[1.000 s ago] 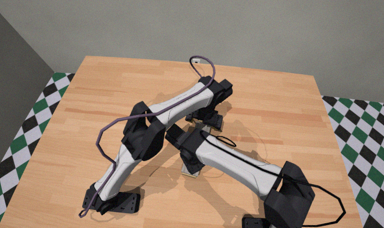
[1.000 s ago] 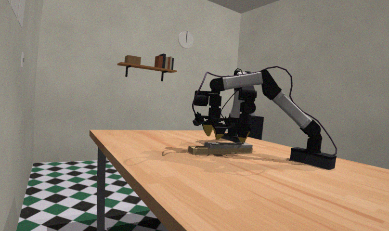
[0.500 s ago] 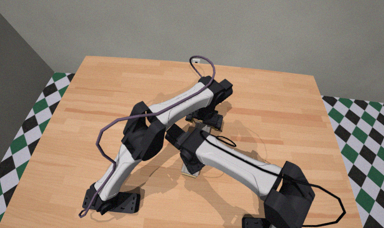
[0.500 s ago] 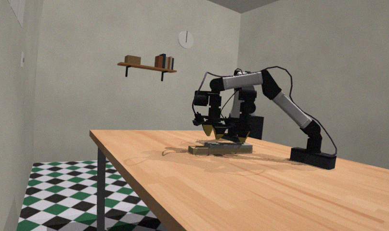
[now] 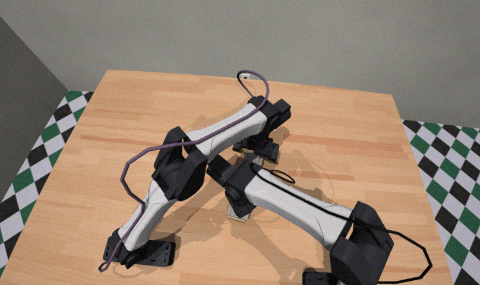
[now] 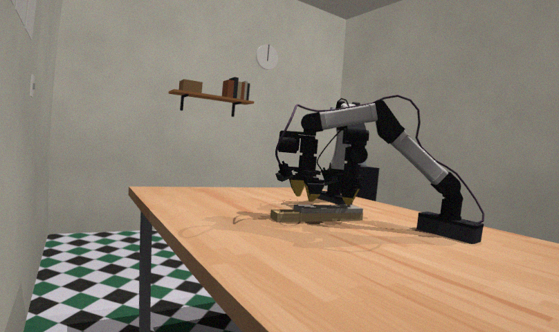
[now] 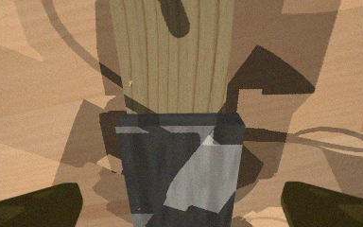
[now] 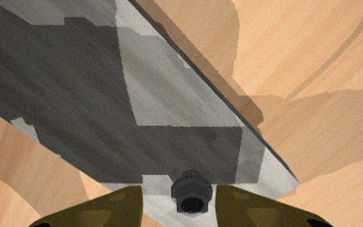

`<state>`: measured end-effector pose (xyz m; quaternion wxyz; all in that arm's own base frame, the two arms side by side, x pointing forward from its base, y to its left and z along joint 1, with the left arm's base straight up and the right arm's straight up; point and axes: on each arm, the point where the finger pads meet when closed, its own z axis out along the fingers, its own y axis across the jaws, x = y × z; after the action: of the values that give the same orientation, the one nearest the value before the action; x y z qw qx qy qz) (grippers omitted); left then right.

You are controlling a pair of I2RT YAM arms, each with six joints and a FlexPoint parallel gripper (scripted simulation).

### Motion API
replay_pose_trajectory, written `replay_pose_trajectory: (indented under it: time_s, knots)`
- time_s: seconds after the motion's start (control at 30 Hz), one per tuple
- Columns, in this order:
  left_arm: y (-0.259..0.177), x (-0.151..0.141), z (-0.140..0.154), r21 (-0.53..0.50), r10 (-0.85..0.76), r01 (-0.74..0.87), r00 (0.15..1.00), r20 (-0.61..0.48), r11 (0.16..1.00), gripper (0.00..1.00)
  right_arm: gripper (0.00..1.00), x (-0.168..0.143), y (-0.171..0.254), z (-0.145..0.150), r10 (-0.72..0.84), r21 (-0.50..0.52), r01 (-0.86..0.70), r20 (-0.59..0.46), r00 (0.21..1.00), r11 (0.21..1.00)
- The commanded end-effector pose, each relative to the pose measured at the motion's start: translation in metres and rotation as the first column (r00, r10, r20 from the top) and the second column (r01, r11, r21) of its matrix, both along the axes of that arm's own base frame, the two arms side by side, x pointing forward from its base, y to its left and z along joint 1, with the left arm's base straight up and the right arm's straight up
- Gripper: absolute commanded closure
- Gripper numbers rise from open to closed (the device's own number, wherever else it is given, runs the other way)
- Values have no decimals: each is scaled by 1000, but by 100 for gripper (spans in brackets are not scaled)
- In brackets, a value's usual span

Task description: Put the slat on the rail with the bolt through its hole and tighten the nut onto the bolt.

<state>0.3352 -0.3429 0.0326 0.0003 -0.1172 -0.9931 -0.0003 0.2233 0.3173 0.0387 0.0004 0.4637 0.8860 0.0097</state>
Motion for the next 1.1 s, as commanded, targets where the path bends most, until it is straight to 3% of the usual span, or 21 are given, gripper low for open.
replay_pose_trajectory:
  time_s: [0.0, 1.07]
  knots:
    - [-1, 1, -4, -8, 3, -3, 1000, 8, 1000, 0, 64, 1, 2, 5, 2, 10, -2, 9, 1000, 1000]
    - [-2, 2, -23, -8, 3, -3, 1000, 8, 1000, 0, 64, 1, 2, 5, 2, 10, -2, 9, 1000, 1000]
